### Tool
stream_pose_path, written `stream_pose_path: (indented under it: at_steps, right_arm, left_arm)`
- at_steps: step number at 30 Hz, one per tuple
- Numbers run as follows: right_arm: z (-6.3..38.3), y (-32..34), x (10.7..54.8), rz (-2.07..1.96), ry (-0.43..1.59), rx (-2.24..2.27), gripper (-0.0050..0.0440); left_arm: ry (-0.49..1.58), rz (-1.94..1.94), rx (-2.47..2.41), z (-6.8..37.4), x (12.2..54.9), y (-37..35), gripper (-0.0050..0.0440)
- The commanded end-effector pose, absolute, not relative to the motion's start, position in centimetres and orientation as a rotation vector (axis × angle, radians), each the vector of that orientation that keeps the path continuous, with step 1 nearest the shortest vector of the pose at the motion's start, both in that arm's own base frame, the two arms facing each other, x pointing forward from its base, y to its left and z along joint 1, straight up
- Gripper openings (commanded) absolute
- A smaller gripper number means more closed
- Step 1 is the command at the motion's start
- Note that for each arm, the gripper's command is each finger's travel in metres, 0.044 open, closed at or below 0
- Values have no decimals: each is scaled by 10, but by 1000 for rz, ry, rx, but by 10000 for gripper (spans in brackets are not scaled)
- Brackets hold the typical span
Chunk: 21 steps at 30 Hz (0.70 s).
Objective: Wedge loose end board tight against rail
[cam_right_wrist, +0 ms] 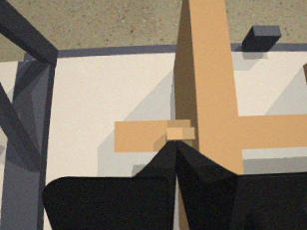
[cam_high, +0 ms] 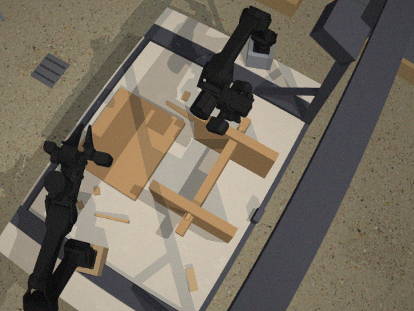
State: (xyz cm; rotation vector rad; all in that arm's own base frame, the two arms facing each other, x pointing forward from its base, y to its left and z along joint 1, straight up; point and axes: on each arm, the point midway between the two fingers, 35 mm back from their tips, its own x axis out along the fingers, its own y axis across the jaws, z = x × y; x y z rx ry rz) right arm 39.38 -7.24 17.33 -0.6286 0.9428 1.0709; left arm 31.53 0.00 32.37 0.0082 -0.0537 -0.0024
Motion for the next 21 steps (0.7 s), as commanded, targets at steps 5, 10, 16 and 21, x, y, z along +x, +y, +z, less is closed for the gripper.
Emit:
stream_pose_path:
  at_steps: [5,10,16,21]
  right_arm:
    - [197,-80,393,1055,921,-653,-50]
    - [197,-79,393,1058,921,-654,-50]
    - [206,-78,391,1044,905,-673,-50]
    - [206,-78,391,1044,905,-673,-50]
  left_arm:
    - [-82,0,10,337,314,0,96]
    - [-82,0,10,337,314,0,96]
    - [-82,0,10,337,314,0,96]
    - [-82,0,10,337,314,0,96]
